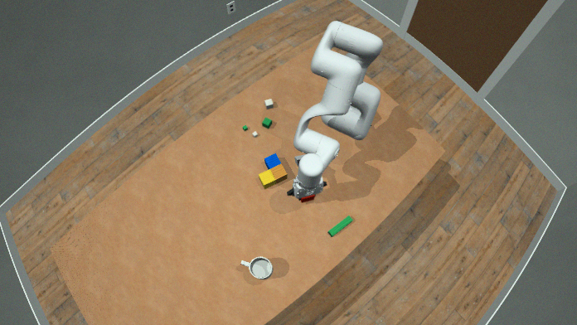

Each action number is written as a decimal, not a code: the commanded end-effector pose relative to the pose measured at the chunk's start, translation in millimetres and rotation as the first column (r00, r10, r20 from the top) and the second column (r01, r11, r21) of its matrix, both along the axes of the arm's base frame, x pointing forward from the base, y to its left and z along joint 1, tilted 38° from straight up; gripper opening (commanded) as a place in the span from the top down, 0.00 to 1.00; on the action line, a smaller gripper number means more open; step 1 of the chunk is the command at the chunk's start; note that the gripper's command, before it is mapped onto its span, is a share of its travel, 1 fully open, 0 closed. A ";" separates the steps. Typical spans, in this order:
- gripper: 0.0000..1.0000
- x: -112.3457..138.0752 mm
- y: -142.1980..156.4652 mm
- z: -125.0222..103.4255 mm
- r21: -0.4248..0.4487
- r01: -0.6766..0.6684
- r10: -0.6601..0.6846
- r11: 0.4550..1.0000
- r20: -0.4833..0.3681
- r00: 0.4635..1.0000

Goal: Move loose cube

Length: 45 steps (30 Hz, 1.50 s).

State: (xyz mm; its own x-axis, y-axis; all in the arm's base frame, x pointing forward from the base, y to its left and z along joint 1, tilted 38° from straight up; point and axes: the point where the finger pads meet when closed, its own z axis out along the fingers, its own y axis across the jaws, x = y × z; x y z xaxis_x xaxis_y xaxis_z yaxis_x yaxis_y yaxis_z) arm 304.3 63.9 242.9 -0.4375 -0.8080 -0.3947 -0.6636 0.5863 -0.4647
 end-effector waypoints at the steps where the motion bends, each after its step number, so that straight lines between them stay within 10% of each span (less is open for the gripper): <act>1: 1.00 -5.9 -0.5 8.2 0.000 0.000 0.000 1.000 0.003 1.000; 37: 1.00 -30.5 -4.2 42.9 0.000 -0.006 0.006 1.000 0.003 1.000; 45: 1.00 3.9 -84.0 71.2 -0.059 -0.159 0.161 0.985 0.024 0.987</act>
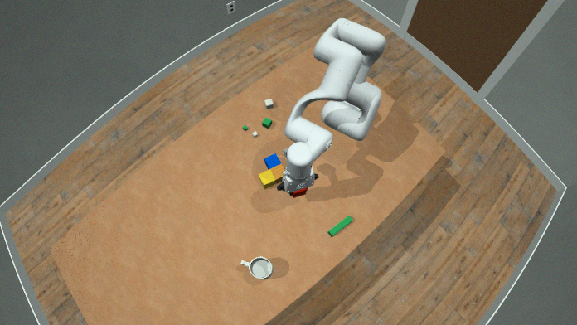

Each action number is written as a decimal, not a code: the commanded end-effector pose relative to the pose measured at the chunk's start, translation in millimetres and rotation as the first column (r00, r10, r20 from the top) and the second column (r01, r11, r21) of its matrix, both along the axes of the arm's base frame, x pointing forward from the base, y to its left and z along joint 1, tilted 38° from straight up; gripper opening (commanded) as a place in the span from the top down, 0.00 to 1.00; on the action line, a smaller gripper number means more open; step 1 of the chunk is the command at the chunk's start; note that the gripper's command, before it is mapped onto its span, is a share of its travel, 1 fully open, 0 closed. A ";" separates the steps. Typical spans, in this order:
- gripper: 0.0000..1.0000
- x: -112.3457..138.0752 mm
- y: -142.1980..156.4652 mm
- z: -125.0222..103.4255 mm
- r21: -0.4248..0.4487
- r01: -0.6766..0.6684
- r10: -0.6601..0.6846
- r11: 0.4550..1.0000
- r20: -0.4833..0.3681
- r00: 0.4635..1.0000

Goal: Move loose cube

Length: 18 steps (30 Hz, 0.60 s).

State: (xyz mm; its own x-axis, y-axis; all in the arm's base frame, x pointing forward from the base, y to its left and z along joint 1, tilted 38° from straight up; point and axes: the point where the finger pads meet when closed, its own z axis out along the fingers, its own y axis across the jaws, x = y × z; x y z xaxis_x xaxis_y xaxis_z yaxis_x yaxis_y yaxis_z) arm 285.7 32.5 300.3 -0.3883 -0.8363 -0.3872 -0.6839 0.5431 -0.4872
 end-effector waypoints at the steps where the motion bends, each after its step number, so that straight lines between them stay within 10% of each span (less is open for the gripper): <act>1: 1.00 23.2 -63.9 13.1 -0.058 -0.116 0.116 0.992 0.007 0.993; 13: 1.00 42.9 -187.1 12.0 -0.113 -0.119 0.119 0.986 -0.008 0.993; 18: 1.00 45.0 -192.2 12.1 -0.113 -0.119 0.119 0.986 -0.008 0.993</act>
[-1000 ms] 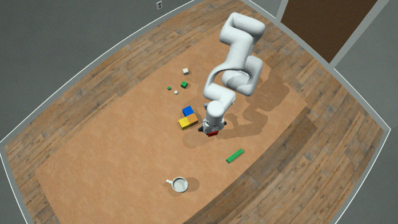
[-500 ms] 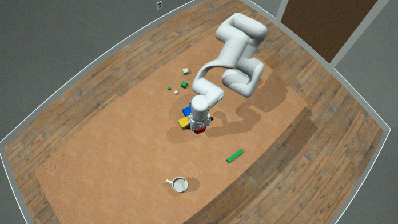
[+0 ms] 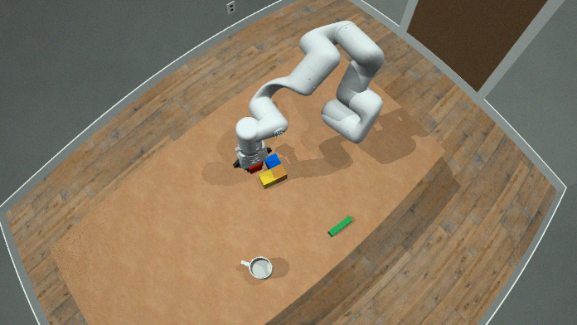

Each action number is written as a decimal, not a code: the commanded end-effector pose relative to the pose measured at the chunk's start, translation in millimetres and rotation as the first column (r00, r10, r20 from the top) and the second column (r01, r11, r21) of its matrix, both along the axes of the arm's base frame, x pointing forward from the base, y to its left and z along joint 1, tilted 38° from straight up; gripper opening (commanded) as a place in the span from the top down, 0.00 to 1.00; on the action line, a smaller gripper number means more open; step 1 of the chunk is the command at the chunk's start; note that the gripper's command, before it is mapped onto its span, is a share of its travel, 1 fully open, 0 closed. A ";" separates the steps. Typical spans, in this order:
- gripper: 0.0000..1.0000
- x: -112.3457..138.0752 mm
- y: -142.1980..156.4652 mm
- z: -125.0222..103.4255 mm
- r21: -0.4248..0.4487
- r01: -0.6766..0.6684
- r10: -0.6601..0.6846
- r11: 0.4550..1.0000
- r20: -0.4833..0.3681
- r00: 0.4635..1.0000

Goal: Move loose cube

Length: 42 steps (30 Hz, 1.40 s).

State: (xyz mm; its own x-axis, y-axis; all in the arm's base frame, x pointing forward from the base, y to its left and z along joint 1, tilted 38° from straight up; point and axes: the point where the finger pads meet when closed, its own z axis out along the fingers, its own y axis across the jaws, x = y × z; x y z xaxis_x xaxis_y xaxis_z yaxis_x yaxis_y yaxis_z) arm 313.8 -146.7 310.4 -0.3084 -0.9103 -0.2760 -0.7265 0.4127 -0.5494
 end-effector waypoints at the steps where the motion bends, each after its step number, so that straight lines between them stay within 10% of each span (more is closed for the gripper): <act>1: 1.00 16.9 -13.0 2.0 0.013 -0.029 0.029 1.000 -0.005 1.000; 42: 1.00 21.1 -16.4 4.9 0.012 -0.030 0.030 0.999 -0.005 1.000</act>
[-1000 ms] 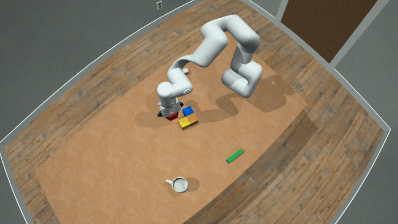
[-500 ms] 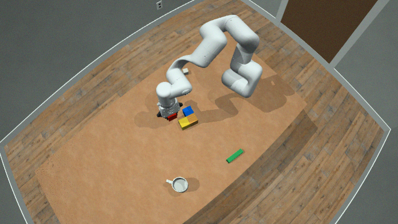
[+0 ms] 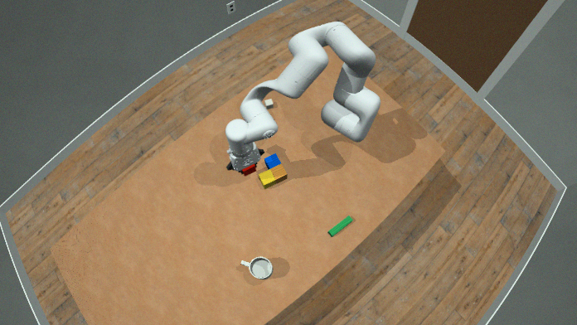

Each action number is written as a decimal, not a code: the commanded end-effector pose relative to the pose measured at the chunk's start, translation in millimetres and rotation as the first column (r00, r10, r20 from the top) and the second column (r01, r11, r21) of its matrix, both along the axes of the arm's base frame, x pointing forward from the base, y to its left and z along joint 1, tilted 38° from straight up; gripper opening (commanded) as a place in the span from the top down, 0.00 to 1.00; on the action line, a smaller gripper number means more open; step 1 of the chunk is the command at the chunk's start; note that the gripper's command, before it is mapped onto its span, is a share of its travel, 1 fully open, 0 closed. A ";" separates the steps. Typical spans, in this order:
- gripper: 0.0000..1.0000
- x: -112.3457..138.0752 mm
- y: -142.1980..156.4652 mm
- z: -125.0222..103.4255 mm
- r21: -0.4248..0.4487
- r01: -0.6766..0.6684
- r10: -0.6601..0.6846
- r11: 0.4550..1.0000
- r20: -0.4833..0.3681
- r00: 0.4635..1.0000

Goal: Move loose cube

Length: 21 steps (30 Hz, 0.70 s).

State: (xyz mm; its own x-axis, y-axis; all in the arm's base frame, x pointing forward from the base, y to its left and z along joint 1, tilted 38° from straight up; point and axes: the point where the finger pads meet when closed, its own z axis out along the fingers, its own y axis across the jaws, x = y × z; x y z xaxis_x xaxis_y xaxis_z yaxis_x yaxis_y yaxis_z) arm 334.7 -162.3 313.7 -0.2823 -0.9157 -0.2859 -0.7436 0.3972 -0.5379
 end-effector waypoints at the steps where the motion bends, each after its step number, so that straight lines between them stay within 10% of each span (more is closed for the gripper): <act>1: 1.00 0.2 -0.8 1.6 -0.001 0.001 -0.001 1.000 0.003 1.000; 21: 1.00 1.4 -0.7 0.1 -0.001 0.001 -0.001 1.000 0.003 1.000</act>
State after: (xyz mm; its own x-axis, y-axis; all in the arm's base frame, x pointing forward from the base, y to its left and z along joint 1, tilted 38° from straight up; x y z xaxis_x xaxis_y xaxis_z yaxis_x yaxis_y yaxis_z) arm 335.2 -162.3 313.1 -0.2823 -0.9157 -0.2860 -0.7435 0.3972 -0.5380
